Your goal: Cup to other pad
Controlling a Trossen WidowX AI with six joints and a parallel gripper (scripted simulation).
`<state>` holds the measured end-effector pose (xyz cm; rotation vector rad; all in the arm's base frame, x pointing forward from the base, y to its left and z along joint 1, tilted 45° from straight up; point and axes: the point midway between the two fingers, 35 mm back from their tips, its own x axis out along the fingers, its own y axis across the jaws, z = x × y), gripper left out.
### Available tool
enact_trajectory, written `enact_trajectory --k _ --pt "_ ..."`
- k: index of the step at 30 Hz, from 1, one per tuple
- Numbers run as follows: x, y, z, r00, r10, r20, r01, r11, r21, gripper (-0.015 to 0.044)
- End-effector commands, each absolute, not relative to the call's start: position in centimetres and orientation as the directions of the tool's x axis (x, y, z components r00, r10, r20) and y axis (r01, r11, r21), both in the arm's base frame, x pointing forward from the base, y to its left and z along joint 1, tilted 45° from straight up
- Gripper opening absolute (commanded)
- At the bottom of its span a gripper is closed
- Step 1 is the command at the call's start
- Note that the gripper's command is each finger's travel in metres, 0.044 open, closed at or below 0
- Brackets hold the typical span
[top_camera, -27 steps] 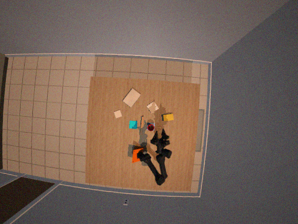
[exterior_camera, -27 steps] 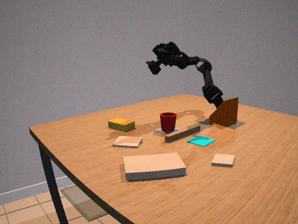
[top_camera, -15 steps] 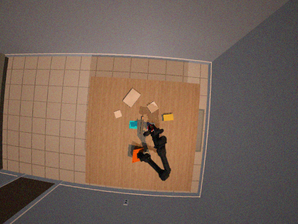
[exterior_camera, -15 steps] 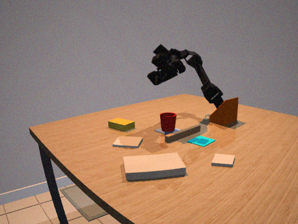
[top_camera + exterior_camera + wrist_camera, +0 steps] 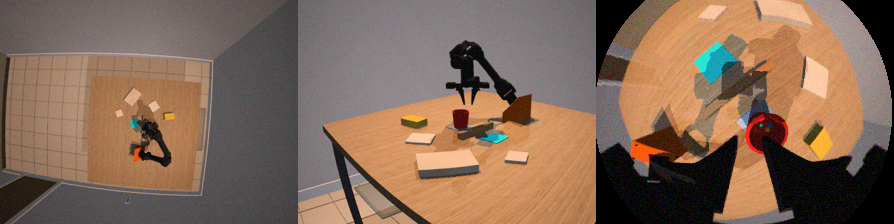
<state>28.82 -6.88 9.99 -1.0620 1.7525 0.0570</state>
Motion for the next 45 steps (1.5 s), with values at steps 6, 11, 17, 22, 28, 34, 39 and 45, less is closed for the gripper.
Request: enact_trajectory --k 6,11,17,22,28,34,39,45 --pt "27.9 -7.6 10.3 -0.162 -0.678 -0.717 -0.778 0.535 -0.33 0.0148" --pt "27.9 -7.8 10.0 -0.162 -0.678 -0.717 -0.778 0.535 -0.33 0.0148" --pt "27.8 -8.5 9.3 -0.162 -0.677 -0.718 -0.778 0.535 -0.329 0.0148" --pt "27.8 -9.0 8.7 -0.161 -0.677 -0.718 -0.778 0.535 -0.33 0.0148" --pt "27.6 -9.7 8.0 -0.161 -0.677 -0.718 -0.778 0.534 -0.33 0.0148" --pt "27.4 -10.4 7.3 -0.161 -0.678 -0.717 -0.778 0.534 -0.33 0.0148" --pt "27.3 -10.9 6.7 -0.161 -0.678 -0.717 -0.778 0.534 -0.33 0.0148" --pt "27.0 -11.6 6.0 -0.162 -0.679 -0.716 -0.778 0.534 -0.331 0.0148"
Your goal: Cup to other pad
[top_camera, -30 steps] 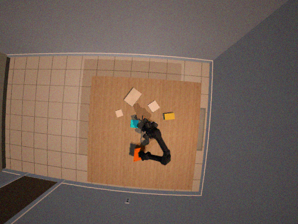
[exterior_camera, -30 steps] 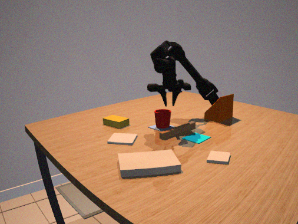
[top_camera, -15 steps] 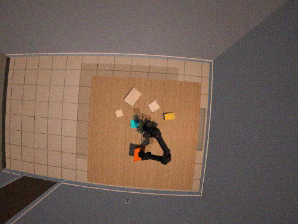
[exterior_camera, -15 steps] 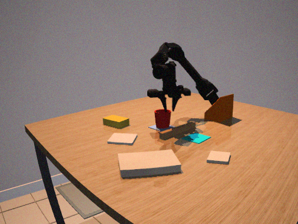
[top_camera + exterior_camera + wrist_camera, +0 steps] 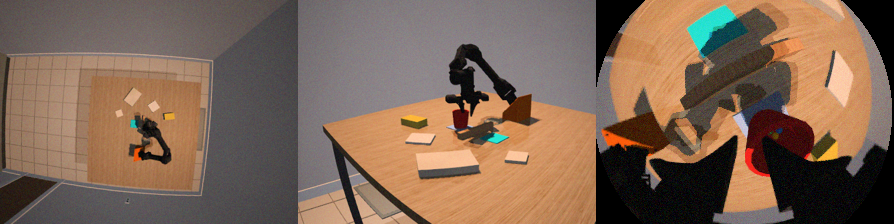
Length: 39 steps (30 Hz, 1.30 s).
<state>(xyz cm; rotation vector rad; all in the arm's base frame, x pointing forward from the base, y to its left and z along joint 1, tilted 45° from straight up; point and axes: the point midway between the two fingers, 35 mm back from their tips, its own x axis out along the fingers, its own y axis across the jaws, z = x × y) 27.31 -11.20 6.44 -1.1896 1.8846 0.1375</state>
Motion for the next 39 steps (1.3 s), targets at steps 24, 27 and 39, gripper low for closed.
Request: enact_trajectory --k 24,27,39 --pt "27.1 -11.7 5.9 -0.159 -0.678 -0.718 -0.774 0.537 -0.335 0.0" --pt "27.2 -11.4 6.2 -0.16 -0.678 -0.718 -0.775 0.537 -0.335 0.0" --pt "27.9 -8.9 8.8 -0.161 -0.678 -0.718 -0.777 0.535 -0.331 0.0"
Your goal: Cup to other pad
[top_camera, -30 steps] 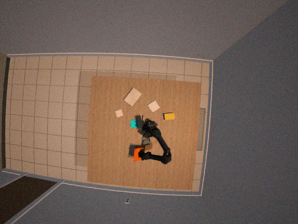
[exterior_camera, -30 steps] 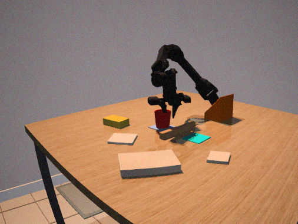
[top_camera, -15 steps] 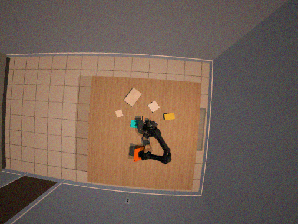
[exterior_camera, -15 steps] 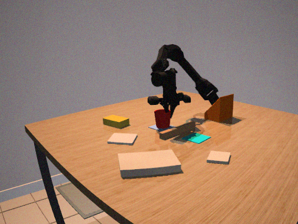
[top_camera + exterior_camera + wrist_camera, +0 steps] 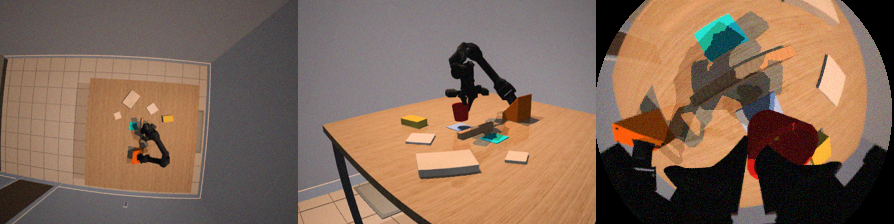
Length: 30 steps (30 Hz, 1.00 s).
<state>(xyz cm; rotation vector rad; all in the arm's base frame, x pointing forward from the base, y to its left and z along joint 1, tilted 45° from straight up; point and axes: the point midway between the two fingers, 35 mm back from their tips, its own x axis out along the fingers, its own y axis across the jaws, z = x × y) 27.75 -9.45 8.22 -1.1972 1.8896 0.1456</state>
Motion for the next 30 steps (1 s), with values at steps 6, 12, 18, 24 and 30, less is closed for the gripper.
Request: enact_trajectory --k 6,12,18,24,30 --pt "28.1 -8.2 9.5 -0.162 -0.678 -0.717 -0.778 0.534 -0.33 0.0" --pt "28.1 -8.3 9.3 -0.157 -0.68 -0.716 -0.783 0.528 -0.33 0.0" --pt "28.1 -8.3 9.3 -0.157 -0.68 -0.716 -0.783 0.528 -0.33 0.0" --pt "28.1 -8.2 9.2 -0.157 -0.68 -0.716 -0.782 0.528 -0.33 0.0" --pt "28.4 -7.3 8.4 -0.159 -0.679 -0.717 -0.781 0.531 -0.33 0.0"
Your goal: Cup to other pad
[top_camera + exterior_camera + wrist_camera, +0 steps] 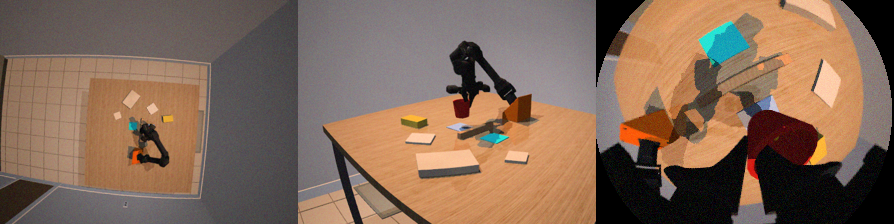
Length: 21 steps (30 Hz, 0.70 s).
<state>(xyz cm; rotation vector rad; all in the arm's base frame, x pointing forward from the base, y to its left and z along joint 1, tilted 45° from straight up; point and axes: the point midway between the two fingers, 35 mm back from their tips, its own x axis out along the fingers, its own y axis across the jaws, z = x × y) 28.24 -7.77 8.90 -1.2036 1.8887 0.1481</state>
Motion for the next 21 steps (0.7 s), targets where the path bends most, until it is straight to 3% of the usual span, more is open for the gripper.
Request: enact_trajectory --k 1,21 --pt "28.5 -7.1 8.2 -0.159 -0.678 -0.717 -0.78 0.531 -0.33 0.0" --pt "29.4 -3.1 4.5 -0.161 -0.676 -0.719 -0.778 0.535 -0.329 0.0"
